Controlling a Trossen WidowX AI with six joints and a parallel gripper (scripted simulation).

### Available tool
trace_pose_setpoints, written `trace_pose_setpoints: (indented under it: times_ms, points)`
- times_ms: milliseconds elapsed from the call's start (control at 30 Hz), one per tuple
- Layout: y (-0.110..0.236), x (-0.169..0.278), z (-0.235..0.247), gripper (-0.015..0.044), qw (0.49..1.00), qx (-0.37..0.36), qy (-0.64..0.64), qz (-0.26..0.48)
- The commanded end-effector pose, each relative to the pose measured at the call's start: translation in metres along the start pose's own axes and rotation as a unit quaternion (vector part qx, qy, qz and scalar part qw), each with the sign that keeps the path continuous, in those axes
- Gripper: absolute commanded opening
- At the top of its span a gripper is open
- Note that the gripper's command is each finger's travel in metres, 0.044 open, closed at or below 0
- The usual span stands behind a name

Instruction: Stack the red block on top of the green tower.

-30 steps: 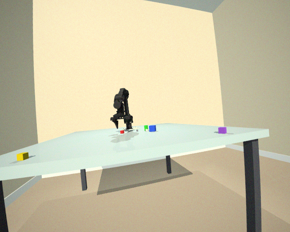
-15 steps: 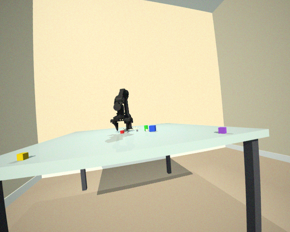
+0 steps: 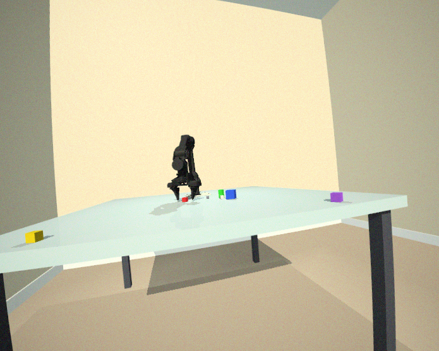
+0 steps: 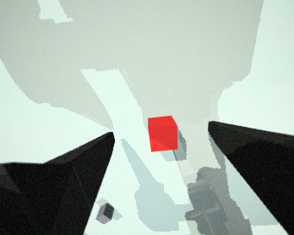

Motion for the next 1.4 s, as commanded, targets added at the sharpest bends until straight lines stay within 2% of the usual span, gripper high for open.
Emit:
trace_pose_setpoints:
  times_ms: [0,133,567,833,900,1367]
  points:
    - [-0.001,0.000,-0.001,0.0440,1.000,0.002,0.003,0.000]
    - [0.000,0.000,-0.001,0.0440,1.000,0.000,0.000,0.000]
    - [0.000,0.000,-0.001,0.0099,1.000,0.000,0.000,0.000]
    - [0.000,0.000,-0.001,0.0045,1.000,0.000,0.000,0.000]
    - [0.002,0.000,-0.001,0.0000,1.000,0.000,0.000,0.000]
    - [0.067,0.000,0.000,0.0000,1.000,0.002,0.003,0.000]
Point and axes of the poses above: the point midway between the two fingers, 35 mm back from their tips, its own y axis back along the fingers, its own z axis across the jaws, x = y × z, the point moved 4 cm from there along y, back along the fingers, and after that the axes turned 4 degrees about -y, right-handed, at the moved point
